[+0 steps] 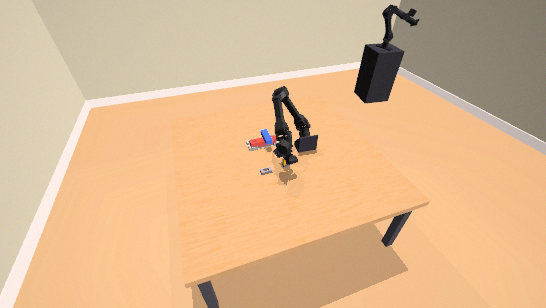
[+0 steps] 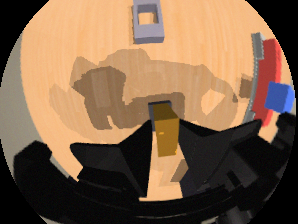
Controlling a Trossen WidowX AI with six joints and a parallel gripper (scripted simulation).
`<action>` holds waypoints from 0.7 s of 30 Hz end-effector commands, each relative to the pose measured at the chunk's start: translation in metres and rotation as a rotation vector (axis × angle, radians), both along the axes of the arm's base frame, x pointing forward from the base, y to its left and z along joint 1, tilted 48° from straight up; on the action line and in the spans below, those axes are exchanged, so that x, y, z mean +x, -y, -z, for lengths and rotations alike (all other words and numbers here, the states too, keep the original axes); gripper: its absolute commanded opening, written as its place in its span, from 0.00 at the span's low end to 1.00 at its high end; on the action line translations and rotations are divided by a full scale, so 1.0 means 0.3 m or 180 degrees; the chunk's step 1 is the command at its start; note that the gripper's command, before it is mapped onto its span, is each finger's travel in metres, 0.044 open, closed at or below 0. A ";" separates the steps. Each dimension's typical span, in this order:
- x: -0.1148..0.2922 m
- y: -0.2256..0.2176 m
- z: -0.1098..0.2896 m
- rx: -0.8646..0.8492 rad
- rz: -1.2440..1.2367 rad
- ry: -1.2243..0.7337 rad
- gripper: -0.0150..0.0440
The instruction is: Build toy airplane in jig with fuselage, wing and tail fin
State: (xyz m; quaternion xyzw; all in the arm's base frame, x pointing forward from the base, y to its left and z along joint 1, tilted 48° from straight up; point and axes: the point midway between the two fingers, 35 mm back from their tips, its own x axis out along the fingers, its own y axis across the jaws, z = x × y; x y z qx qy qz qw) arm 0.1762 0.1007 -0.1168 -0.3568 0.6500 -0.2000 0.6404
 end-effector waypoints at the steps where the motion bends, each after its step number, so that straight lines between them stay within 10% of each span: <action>1: 0.002 0.002 0.000 -0.0009 -0.0019 0.0001 0.32; 21: 0.022 -0.092 -0.041 0.0161 0.0023 0.0099 0.25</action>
